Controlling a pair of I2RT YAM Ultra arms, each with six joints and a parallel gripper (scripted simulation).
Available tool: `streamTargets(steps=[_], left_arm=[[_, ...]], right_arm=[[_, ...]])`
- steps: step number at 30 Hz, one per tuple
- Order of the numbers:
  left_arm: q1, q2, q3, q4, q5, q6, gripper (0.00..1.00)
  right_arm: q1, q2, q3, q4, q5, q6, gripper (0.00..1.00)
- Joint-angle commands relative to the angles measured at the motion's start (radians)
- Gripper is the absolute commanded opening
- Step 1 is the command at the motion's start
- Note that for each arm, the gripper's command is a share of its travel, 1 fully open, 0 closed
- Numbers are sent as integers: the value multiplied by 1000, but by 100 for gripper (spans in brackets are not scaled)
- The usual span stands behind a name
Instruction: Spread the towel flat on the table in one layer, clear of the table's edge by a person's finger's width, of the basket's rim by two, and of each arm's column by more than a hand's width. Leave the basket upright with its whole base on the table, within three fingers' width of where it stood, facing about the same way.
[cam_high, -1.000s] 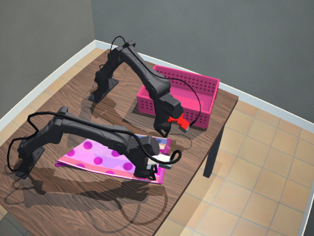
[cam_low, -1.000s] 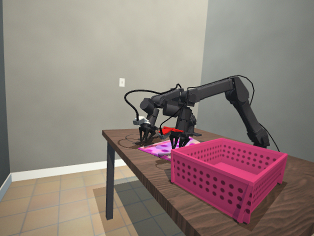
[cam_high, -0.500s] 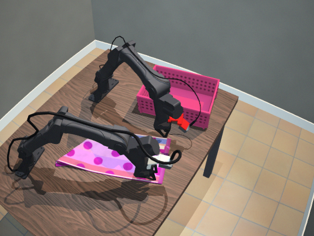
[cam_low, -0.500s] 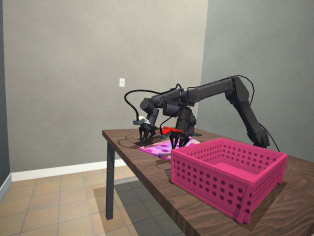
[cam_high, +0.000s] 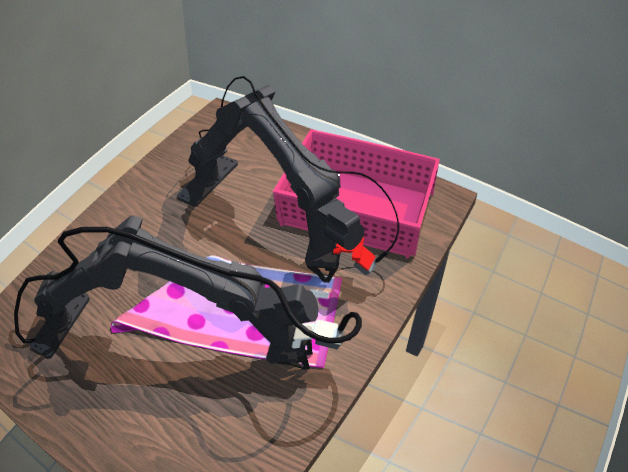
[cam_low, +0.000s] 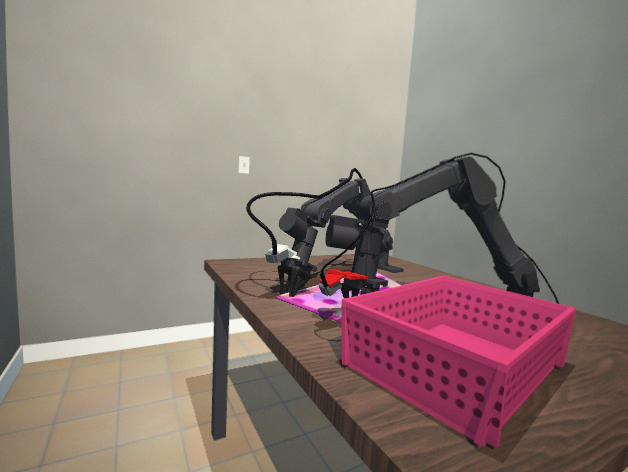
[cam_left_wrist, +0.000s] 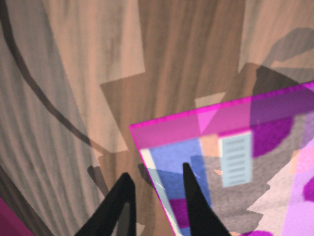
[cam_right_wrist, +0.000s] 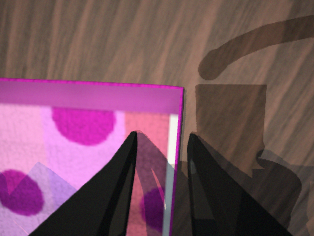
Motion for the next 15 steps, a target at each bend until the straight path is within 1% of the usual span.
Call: streamTargets(steps=[1,2,3,4,5,7,8,10,11,13,14,15], left_arm=[[5,12,26,52,5,3,34],[5,24,-24,71,5,3,34],[5,25,-22,71,5,3,34],[5,23,10,73,5,3,34],[4,5,-32,80,3,3,34],[4,8,-32,81,3,3,34],[-6,-14,-38,83,2,-5,34],[-6,6,-40,84,2,-5,34],[-7,-11,-47,89,2,-6,34],[-7,5,-49,90,1,-6,34],[-18,25,1,91,-2,-15,34],[-18,25,1,91,-2,-15,34]], right_arm=[[-9,-40,-3,45,4,-9,34],[-7,-22,-28,60,5,-8,34],[-5,-20,-29,62,4,-8,34],[-5,-19,-30,63,4,-8,34],[13,11,13,70,12,7,34],[13,12,14,71,11,6,34],[14,15,16,72,12,10,34],[14,16,17,49,9,7,34],[16,20,20,50,10,11,34],[16,20,21,52,8,9,34],[24,-25,-55,113,18,19,34],[24,-25,-55,113,18,19,34]])
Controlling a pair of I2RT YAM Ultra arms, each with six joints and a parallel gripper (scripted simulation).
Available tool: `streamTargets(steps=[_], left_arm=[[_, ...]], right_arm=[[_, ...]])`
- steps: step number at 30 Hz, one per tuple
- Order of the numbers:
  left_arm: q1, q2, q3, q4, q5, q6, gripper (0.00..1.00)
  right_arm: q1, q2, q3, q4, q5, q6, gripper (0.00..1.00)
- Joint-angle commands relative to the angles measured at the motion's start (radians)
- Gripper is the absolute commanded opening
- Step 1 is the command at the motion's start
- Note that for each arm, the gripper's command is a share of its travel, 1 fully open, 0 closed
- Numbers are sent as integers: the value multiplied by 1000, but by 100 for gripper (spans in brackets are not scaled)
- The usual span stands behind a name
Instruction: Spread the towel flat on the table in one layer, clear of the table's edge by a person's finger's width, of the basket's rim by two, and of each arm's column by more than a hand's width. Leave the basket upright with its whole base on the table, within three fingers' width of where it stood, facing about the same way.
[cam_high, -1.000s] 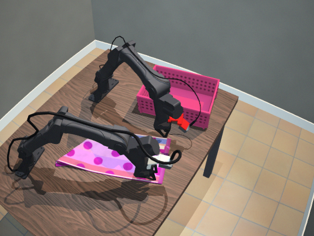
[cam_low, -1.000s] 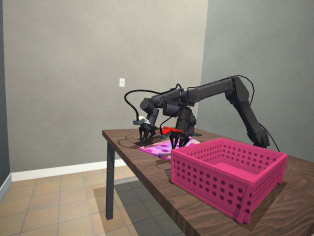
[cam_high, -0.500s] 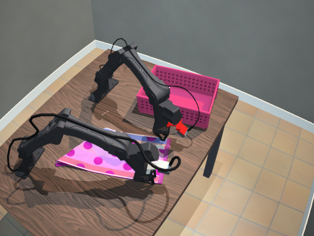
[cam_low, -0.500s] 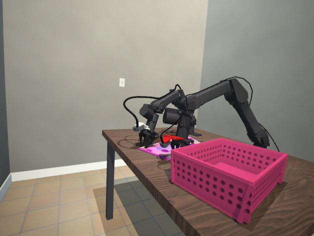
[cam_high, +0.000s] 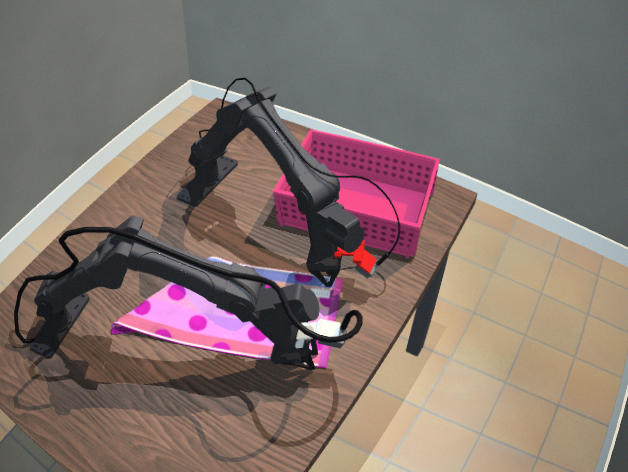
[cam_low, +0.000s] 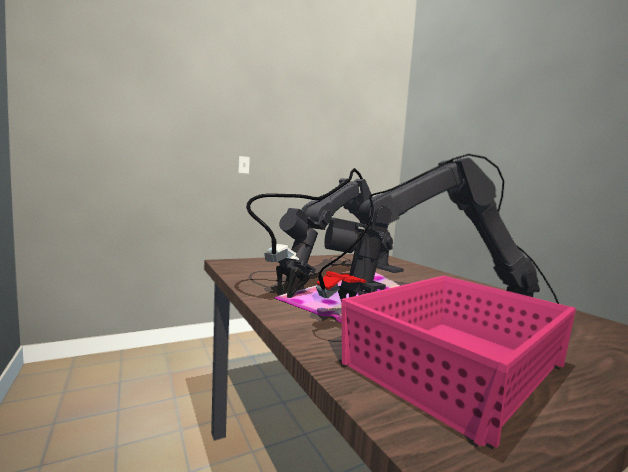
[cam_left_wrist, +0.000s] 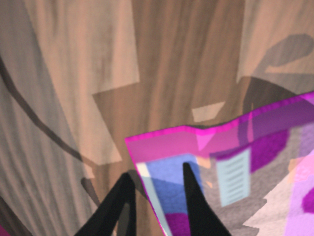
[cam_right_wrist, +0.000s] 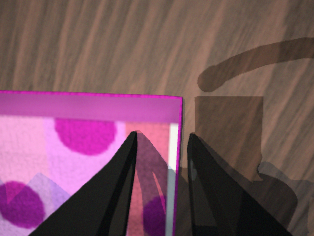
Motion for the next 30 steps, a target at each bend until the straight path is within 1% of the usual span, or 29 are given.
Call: streamTargets(steps=[1,3,9,10,12,13,15,16,20,21,23,24,29,30], left_arm=[[-17,18,25,28,-2,-12,34],[-16,19,19,28,-3,-12,34],[-6,19,19,28,-3,-10,34],[-6,19,19,28,-3,-10,27],[-6,19,19,25,-3,-9,27],[-21,24,30,25,-5,-17,19],[-21,24,31,22,-5,-17,19],[-25,32,44,-2,-8,-20,11],[-13,34,46,-4,-8,-20,11],[-29,40,62,-12,-10,-24,2],[-29,41,63,-13,-9,-24,2],[-31,45,70,-16,-10,-26,1],[-25,46,64,-12,-8,-24,0],[-4,5,23,-26,-16,-4,0]], right_arm=[[19,-26,-32,35,10,13,34],[20,3,-41,42,3,13,34],[19,2,-39,16,-3,11,34],[19,2,-39,16,-3,11,34],[19,2,-39,16,-3,11,34],[19,2,-39,16,-3,11,24],[19,1,-39,16,2,9,24],[24,-36,-52,39,11,17,15],[24,-11,-55,24,-1,15,15],[32,-57,-101,92,18,24,5],[32,-59,-106,98,12,24,5],[37,-68,-121,105,21,28,0],[38,-56,-131,85,12,30,0],[10,-76,-129,80,19,4,0]])
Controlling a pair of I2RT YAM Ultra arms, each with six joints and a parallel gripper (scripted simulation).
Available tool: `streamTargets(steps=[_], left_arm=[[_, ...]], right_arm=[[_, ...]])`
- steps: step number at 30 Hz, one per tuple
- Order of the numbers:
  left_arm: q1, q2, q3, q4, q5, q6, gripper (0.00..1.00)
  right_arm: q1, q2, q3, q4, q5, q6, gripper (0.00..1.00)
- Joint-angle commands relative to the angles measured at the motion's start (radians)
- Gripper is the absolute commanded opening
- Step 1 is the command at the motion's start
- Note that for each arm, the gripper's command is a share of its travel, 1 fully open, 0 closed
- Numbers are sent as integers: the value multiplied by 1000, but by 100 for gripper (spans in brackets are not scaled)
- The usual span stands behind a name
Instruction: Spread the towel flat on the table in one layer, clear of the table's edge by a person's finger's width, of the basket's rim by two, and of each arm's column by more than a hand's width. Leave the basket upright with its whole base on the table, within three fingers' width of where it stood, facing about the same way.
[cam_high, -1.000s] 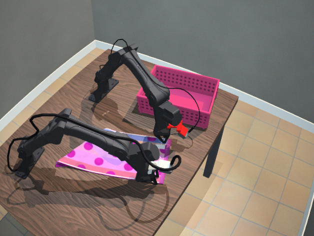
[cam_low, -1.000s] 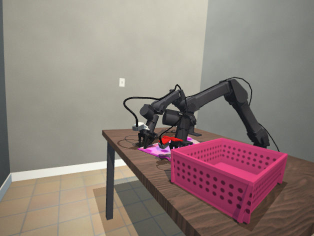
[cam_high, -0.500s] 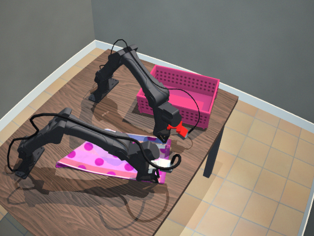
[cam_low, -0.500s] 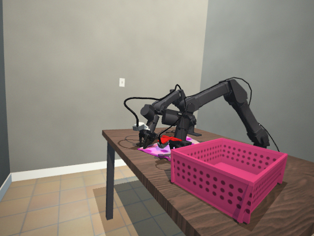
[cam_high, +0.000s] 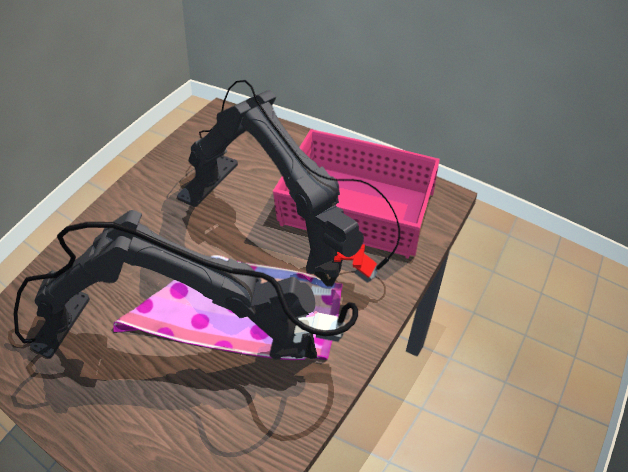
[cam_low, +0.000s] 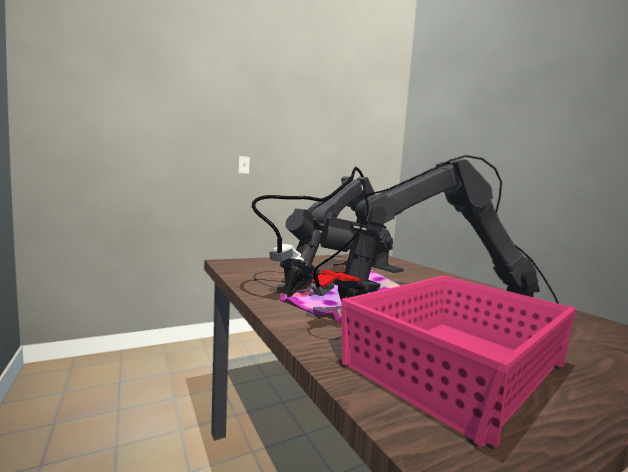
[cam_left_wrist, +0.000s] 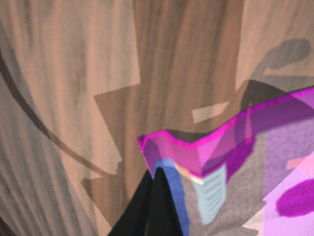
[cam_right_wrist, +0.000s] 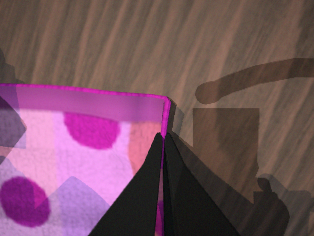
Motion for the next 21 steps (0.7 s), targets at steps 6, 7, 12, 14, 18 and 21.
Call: streamTargets(steps=[6,7,12,14,18,21], left_arm=[[5,-8,-5,-28,-22,8,0],[5,-8,-5,-28,-22,8,0],[7,-68,72,-124,-35,11,0],[7,-65,79,-131,-35,11,0],[7,-37,87,-138,-35,12,0],[7,-30,65,-141,-35,11,0]], right_arm=[[-5,-14,-20,-30,16,-18,0],[-5,-14,-20,-30,16,-18,0],[-17,-73,33,-103,27,-30,0],[-13,-74,33,-106,27,-30,0],[-10,-76,34,-109,27,-29,0],[-10,-76,34,-110,27,-28,0]])
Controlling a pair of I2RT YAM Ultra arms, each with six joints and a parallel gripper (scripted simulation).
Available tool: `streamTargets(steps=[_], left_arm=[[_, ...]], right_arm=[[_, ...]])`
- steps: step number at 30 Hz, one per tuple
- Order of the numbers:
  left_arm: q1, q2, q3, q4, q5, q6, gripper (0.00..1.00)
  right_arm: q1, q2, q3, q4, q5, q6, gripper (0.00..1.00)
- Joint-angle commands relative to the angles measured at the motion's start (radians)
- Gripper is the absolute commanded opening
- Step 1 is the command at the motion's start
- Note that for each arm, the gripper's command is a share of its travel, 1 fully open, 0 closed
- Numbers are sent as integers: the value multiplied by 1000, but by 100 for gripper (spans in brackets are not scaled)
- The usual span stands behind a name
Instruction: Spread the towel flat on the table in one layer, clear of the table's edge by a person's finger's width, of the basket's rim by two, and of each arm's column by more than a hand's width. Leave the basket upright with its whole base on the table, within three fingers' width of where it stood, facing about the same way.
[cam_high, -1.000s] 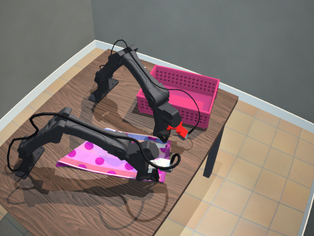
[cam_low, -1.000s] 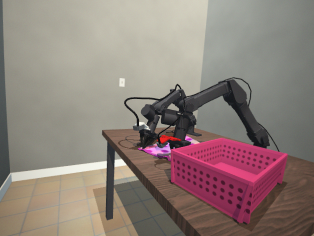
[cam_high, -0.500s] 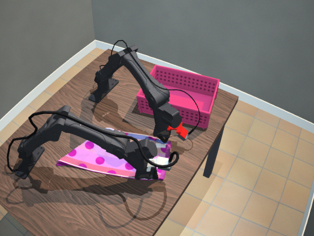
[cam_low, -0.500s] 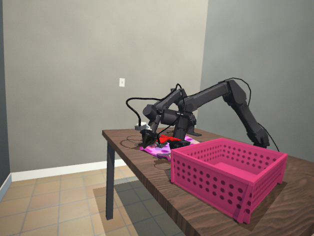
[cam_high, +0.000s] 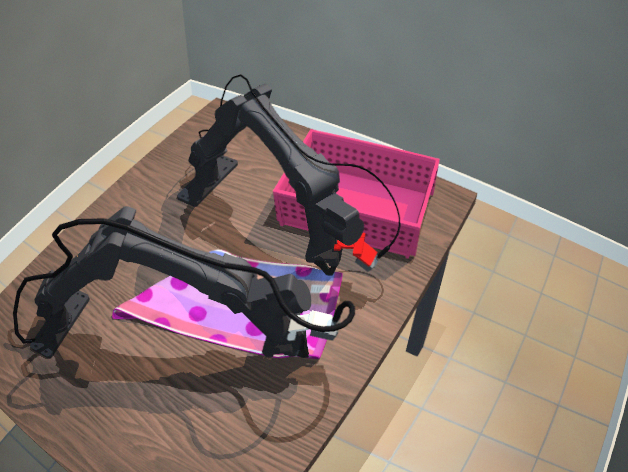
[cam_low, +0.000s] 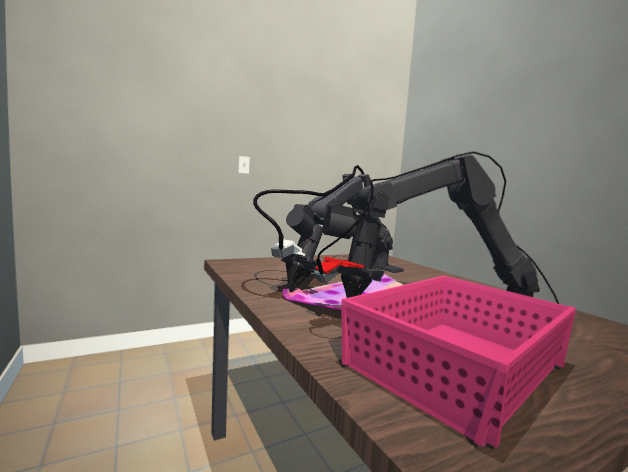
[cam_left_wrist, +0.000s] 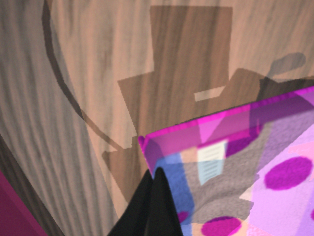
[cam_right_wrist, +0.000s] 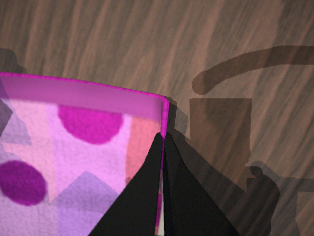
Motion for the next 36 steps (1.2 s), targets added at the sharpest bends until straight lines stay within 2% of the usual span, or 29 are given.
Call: streamTargets(steps=[1,13,14,18,19,26,31,35,36], left_arm=[[4,5,1,-28,-22,7,0],[4,-2,0,-28,-22,7,0],[-15,16,-34,21,-23,-8,0],[-15,16,-35,22,-23,-7,0],[-10,-34,1,-2,-25,10,0],[-24,-82,-44,-31,-30,33,0],[-35,-160,-13,-65,-38,66,0],[-30,-161,-9,-69,-38,67,0],[-41,-202,-3,-95,-41,89,0]], right_arm=[[-3,-36,38,-20,14,-7,0],[-3,-37,36,-18,14,-7,0],[9,-56,-30,8,15,0,0],[9,-56,-31,-2,15,0,0],[11,-72,3,-21,15,-1,0],[11,-112,10,-64,16,-7,0],[17,-167,32,-132,17,-12,0],[17,-167,35,-137,17,-11,0],[17,-195,60,-183,18,-14,0]])
